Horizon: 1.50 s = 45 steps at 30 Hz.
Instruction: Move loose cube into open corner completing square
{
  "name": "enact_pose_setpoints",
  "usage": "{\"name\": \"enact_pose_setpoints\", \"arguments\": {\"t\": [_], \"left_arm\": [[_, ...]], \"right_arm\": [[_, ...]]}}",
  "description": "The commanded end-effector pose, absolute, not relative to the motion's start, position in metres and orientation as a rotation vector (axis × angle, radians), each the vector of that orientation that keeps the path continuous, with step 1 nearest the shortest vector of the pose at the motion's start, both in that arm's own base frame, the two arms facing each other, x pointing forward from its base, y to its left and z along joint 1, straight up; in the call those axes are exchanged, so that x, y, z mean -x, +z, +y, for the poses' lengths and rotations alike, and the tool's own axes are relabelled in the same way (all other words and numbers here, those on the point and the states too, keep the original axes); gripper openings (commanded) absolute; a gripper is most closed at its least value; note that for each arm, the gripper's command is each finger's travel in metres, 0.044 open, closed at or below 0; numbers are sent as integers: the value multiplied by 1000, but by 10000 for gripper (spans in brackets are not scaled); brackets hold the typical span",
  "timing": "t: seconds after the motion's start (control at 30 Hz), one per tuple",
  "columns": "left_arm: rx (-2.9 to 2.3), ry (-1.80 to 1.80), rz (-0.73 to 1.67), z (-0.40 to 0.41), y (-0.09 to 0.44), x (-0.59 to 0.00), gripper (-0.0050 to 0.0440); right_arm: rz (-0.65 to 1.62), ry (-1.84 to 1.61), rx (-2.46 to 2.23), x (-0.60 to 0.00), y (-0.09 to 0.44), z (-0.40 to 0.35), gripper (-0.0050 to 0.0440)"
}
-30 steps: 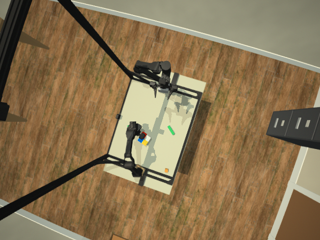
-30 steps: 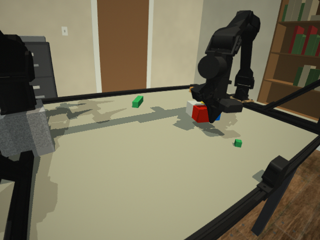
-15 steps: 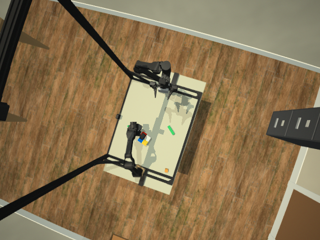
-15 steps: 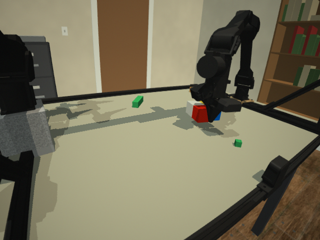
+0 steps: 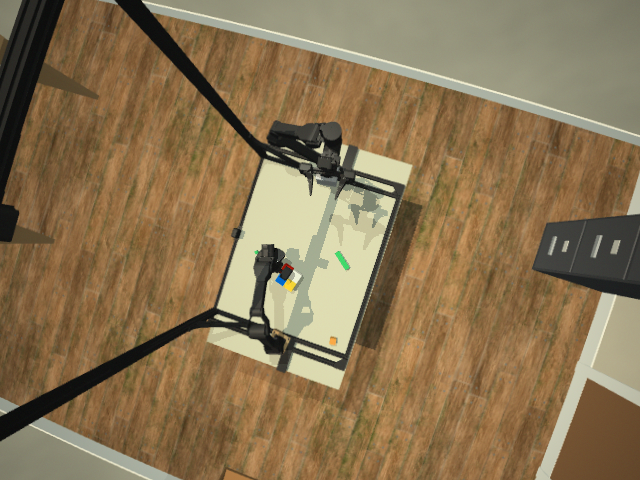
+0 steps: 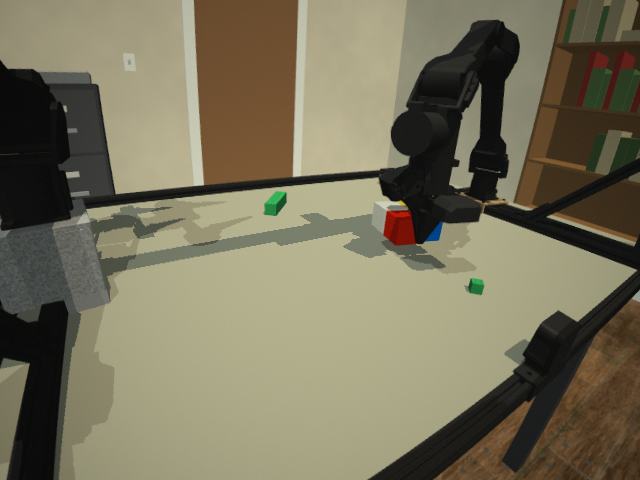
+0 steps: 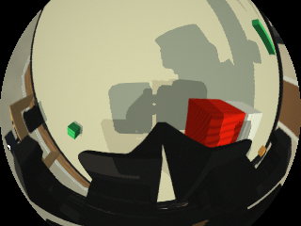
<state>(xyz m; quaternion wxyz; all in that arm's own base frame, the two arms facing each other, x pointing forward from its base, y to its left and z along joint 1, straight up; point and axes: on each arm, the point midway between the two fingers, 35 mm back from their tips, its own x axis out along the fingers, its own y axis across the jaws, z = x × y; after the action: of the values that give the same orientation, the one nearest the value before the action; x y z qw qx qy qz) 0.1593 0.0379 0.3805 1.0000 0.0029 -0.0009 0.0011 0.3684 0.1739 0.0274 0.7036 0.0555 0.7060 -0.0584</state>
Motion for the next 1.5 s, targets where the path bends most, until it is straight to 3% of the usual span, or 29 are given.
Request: {"name": "enact_pose_setpoints", "arguments": {"t": [0.0, 1.47], "left_arm": [[1, 0, -1, 38, 380, -159, 400], [1, 0, -1, 38, 380, -159, 400]], "right_arm": [[1567, -122, -122, -368, 29, 172, 0], [1567, -122, -122, -366, 29, 158, 0]]}}
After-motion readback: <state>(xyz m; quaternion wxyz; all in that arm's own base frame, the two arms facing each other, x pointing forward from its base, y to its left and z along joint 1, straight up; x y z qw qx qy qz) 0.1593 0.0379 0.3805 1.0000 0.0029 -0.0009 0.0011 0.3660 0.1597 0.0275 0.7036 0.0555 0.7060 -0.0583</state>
